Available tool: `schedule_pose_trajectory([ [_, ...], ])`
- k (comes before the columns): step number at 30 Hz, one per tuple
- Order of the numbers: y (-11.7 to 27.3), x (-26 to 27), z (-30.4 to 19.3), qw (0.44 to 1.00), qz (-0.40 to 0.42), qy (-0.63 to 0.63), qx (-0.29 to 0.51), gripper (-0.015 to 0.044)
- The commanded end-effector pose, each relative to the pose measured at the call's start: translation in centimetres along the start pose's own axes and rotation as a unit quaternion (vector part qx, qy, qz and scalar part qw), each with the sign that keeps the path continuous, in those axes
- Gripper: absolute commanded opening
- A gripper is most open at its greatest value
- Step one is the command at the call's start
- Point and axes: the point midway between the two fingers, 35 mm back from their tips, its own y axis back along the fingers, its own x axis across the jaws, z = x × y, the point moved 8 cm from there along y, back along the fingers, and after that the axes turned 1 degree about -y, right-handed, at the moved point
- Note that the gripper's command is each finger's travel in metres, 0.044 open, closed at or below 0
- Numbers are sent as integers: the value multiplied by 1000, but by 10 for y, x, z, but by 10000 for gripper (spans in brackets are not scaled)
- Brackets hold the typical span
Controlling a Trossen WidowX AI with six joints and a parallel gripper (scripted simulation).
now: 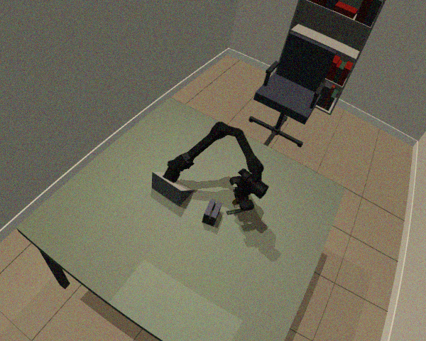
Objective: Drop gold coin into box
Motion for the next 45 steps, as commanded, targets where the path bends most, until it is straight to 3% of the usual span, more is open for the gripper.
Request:
schedule_pose_trajectory([
  [1, 14, 0, 0, 1000, -5, 4, 0, 0],
  [10, 26, 2, 0, 1000, -4, 15, -1, 0],
  [23, 26, 3, -2, 973, -4, 229, 0, 0],
  [36, 27, 5, -4, 900, -4, 436, 1, 0],
  [45, 27, 5, -5, 889, -4, 458, 1, 0],
])
